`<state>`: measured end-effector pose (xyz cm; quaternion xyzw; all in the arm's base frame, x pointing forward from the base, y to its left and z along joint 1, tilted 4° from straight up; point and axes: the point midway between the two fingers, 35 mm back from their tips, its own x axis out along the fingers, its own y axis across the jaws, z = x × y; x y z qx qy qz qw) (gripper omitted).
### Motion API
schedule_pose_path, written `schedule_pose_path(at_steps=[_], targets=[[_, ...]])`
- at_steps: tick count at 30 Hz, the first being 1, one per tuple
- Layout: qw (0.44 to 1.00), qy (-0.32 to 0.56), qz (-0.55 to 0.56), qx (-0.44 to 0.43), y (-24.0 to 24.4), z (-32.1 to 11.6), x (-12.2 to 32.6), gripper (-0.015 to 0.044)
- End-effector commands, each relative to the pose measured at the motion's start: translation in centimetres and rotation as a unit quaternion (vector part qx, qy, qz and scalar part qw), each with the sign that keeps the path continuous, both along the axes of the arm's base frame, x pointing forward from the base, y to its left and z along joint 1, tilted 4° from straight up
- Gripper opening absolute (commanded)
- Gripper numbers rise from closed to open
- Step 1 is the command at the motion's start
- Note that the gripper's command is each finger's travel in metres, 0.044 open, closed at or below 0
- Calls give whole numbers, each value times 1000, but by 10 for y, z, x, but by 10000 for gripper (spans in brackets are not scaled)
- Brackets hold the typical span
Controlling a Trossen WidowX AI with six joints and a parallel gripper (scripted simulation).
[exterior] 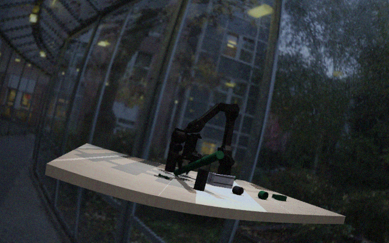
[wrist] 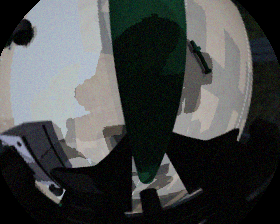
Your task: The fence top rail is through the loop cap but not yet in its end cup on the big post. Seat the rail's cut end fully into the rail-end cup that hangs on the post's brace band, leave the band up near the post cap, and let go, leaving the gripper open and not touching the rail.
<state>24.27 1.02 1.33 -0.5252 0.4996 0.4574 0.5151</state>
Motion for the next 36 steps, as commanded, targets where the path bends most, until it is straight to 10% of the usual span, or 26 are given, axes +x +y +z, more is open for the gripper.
schedule_pose_path(at_steps=[1,6,36], targets=[[1000,3,1,2,1,-1,-1,124],[1000,3,1,2,0,5,0,0],[988,11,-5,-155,-16,95,-3,0]])
